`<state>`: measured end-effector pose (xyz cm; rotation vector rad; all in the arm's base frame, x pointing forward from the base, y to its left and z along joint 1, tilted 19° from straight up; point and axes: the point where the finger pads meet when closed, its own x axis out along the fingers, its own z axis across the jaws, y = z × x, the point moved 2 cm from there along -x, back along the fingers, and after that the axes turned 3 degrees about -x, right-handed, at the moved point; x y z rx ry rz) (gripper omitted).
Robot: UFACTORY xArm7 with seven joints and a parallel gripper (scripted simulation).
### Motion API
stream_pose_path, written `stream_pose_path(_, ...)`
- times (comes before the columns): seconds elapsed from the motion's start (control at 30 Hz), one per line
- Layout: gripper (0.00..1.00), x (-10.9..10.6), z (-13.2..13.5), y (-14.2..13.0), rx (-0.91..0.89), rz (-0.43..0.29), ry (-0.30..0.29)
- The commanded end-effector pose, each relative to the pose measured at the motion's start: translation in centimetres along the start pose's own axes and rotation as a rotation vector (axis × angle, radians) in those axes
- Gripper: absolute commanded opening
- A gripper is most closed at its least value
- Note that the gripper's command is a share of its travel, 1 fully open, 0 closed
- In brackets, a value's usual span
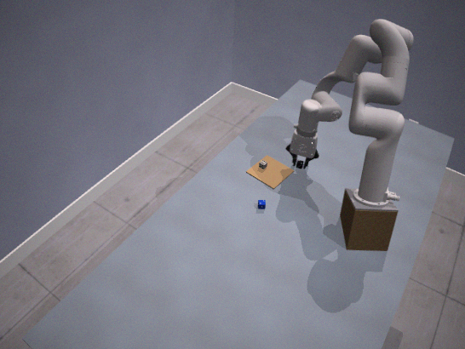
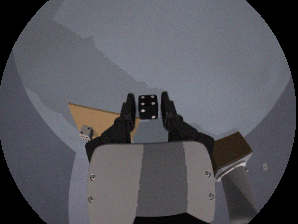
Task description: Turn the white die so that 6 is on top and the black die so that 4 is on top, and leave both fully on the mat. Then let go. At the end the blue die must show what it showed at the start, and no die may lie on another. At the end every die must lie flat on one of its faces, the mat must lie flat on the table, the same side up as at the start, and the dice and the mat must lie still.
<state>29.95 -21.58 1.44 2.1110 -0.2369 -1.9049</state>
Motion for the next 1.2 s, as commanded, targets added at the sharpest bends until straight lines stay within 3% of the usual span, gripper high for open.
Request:
stream_pose_path(0.0,0.42,-0.04,-0.07,0.03,-0.001,0.001,0.002)
stream_pose_path(0.47,0.42,-0.04,-0.07,0.03,-0.001,0.001,0.002)
stream_pose_path(0.5,0.21,-0.04,-0.07,0.03,-0.001,0.001,0.002)
stream_pose_path(1.17,0.21,-0.04,-0.07,0.03,-0.001,0.001,0.002)
